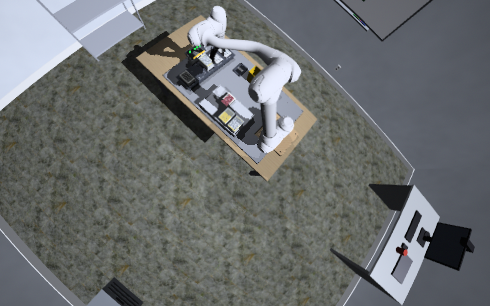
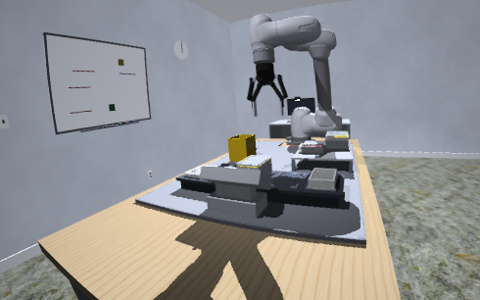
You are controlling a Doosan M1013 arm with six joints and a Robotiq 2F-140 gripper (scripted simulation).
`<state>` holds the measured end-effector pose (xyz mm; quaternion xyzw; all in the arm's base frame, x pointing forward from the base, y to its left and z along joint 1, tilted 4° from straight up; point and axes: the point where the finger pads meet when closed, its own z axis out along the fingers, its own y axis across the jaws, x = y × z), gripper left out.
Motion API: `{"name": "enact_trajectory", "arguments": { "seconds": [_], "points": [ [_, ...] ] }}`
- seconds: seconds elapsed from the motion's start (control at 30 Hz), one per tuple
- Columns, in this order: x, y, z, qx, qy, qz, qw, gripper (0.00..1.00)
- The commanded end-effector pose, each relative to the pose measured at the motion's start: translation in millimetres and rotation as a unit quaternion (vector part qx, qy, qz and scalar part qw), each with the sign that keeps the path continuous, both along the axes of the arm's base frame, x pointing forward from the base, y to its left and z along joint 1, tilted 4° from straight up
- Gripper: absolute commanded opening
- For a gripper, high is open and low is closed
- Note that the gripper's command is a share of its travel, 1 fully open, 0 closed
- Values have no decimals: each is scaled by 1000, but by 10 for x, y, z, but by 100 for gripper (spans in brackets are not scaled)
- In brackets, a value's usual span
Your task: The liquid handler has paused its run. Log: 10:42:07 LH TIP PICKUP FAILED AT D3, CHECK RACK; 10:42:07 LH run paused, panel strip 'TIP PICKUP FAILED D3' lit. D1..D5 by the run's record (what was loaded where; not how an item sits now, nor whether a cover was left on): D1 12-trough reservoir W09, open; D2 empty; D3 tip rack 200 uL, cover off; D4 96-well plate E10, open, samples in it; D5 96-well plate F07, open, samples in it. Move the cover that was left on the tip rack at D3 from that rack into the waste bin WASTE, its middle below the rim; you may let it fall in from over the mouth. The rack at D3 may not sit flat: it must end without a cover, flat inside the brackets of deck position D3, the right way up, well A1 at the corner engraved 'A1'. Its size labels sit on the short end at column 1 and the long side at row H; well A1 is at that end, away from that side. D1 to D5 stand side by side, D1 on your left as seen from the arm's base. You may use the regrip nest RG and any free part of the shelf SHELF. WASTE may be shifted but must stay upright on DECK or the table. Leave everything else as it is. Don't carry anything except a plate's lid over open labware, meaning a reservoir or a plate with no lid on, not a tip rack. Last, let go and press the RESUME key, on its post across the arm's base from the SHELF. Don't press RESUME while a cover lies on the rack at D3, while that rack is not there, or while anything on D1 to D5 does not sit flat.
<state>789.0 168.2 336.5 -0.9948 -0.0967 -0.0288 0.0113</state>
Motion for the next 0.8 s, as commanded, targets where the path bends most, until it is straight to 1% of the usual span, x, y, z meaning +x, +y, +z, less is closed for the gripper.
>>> {"name": "enact_trajectory", "arguments": {
  "seconds": [0.0, 0.2, 0.23, 0.3, 0.4, 0.77],
  "points": [
    [36, -25, 1, 3, -2, -1, 1000, 77],
    [36, -25, 1, 3, -2, -1, 1000, 77],
    [39, -23, -49, 3, -1, -11, 1000, 77],
    [39, -23, -49, 3, -1, -11, 1000, 77],
    [46, -19, -174, 3, -1, -11, 1000, 77],
    [46, -19, -174, 3, -1, -11, 1000, 77]
  ]
}}
